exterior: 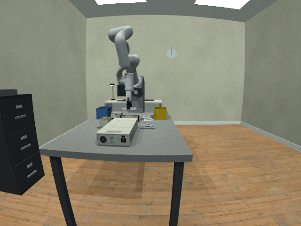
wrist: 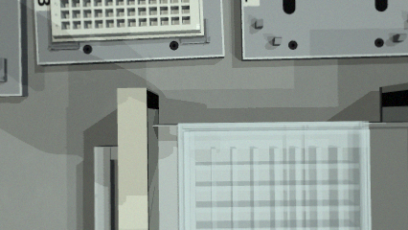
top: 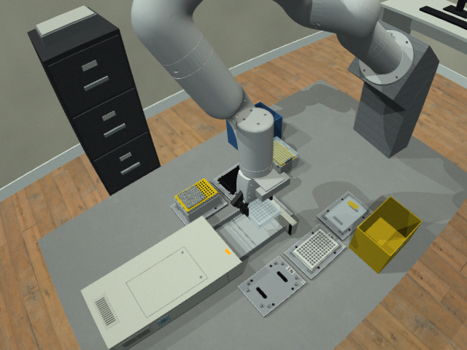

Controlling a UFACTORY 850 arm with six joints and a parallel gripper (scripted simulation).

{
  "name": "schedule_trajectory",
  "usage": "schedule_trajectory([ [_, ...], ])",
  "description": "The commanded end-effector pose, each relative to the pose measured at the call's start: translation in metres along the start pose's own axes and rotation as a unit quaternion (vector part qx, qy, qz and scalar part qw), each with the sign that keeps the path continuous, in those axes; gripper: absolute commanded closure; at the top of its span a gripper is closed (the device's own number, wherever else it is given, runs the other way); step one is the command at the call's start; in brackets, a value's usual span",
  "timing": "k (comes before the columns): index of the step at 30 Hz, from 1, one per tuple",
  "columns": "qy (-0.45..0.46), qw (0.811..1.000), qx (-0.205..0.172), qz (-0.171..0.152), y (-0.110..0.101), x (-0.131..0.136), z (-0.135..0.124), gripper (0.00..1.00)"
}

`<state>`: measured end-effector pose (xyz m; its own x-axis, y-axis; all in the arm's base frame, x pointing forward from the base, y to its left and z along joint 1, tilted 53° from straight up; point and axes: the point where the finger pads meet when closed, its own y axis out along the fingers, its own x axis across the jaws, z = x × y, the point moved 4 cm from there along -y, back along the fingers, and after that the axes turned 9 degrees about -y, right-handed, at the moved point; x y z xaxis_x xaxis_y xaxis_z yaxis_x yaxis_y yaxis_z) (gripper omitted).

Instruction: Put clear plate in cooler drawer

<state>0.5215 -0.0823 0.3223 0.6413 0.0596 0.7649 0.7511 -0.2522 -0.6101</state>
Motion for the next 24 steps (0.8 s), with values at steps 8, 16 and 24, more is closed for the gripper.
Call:
schedule_trajectory([
  [8, 0.000, 1.000, 0.001, -0.002, 0.000, -0.008, -0.012, 1.00],
  [16, 0.000, 1.000, 0.001, -0.002, 0.000, -0.007, -0.012, 1.00],
  [24, 0.000, 1.000, 0.001, -0.002, 0.012, -0.007, -0.011, 1.00],
])
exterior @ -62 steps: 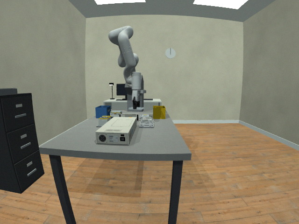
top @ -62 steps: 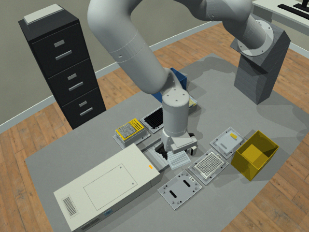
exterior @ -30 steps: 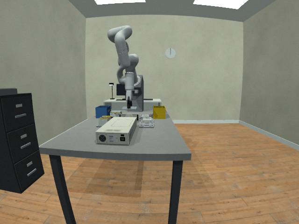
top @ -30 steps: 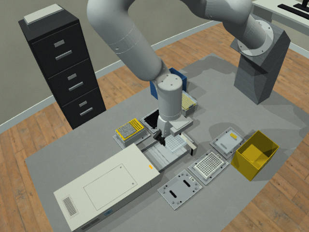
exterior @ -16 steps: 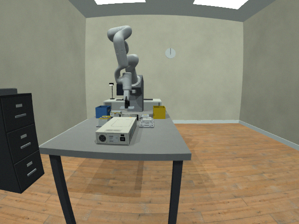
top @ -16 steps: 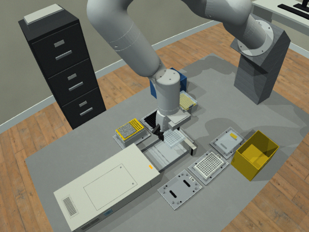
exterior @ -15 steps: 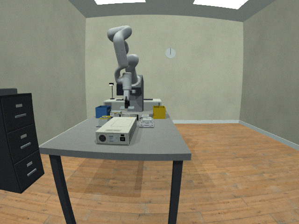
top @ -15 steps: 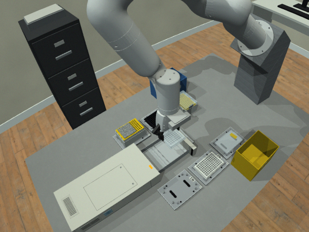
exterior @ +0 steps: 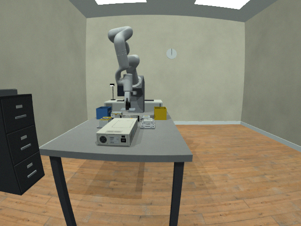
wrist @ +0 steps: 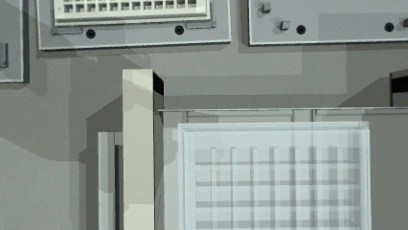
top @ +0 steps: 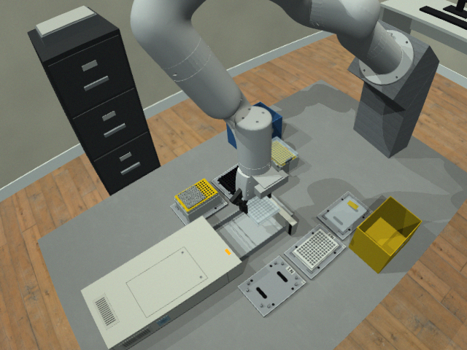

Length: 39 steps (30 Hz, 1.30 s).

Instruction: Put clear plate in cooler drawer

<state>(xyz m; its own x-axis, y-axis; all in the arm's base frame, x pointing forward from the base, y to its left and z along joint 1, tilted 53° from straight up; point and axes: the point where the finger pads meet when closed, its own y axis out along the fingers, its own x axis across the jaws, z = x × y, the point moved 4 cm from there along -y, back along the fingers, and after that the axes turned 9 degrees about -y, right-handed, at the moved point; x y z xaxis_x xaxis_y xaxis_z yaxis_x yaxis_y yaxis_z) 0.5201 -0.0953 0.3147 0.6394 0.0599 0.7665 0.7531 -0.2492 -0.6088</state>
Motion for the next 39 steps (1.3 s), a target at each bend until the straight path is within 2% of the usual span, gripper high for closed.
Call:
schedule_trajectory([
  [1, 0.000, 1.000, 0.000, 0.000, 0.005, 0.000, 0.000, 1.00],
  [39, 0.000, 1.000, 0.000, 0.000, 0.061, 0.001, 0.001, 1.00],
])
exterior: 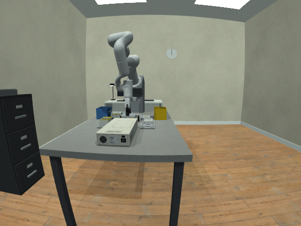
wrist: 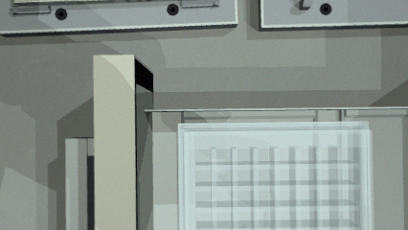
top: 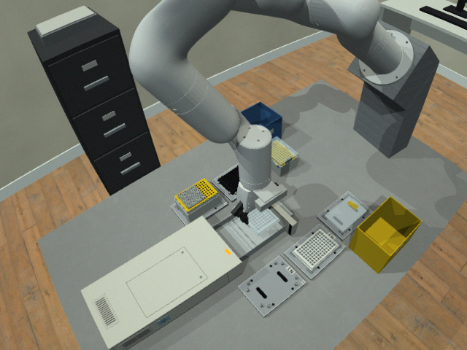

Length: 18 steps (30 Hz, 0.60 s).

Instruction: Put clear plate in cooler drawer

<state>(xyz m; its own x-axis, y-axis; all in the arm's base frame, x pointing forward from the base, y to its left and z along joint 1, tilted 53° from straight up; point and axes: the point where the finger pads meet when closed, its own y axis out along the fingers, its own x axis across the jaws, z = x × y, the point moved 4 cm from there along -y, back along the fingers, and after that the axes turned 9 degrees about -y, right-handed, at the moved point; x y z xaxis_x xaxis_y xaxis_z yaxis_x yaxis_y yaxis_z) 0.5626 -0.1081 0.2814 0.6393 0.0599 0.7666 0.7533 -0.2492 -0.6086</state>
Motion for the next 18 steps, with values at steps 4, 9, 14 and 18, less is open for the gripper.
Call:
schedule_trajectory([
  [4, 0.000, 1.000, 0.000, 0.000, 0.013, 0.000, 0.000, 1.00],
  [9, 0.000, 1.000, 0.000, 0.000, 0.021, 0.000, 0.000, 1.00],
  [14, 0.000, 1.000, 0.000, 0.000, 0.026, 0.000, 0.000, 1.00],
  [18, 0.000, 1.000, 0.000, 0.000, 0.033, 0.000, 0.000, 1.00],
])
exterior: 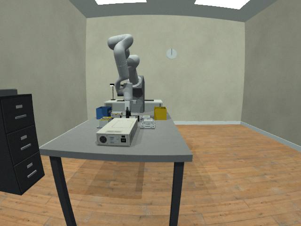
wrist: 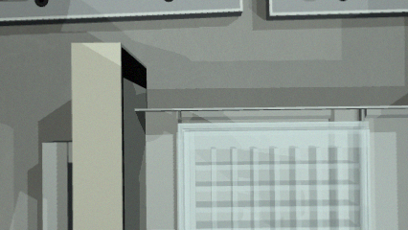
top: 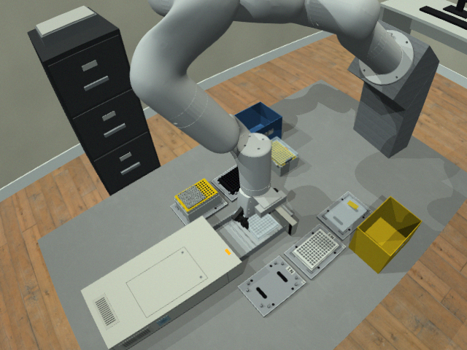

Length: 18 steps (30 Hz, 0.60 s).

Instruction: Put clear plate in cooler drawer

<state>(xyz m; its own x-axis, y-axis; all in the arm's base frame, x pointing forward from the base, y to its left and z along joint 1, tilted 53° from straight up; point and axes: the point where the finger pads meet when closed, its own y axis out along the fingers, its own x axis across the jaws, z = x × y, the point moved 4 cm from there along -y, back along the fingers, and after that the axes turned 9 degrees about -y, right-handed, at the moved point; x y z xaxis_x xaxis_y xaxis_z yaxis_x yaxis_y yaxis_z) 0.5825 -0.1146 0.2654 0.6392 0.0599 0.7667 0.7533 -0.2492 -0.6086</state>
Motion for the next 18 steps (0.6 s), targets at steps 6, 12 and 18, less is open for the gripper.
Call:
schedule_trajectory([
  [6, 0.000, 1.000, 0.000, 0.000, 0.016, 0.000, 0.000, 1.00],
  [12, 0.000, 1.000, 0.000, 0.000, 0.021, 0.000, 0.000, 1.00],
  [18, 0.000, 1.000, 0.000, 0.000, 0.021, 0.000, 0.000, 1.00],
])
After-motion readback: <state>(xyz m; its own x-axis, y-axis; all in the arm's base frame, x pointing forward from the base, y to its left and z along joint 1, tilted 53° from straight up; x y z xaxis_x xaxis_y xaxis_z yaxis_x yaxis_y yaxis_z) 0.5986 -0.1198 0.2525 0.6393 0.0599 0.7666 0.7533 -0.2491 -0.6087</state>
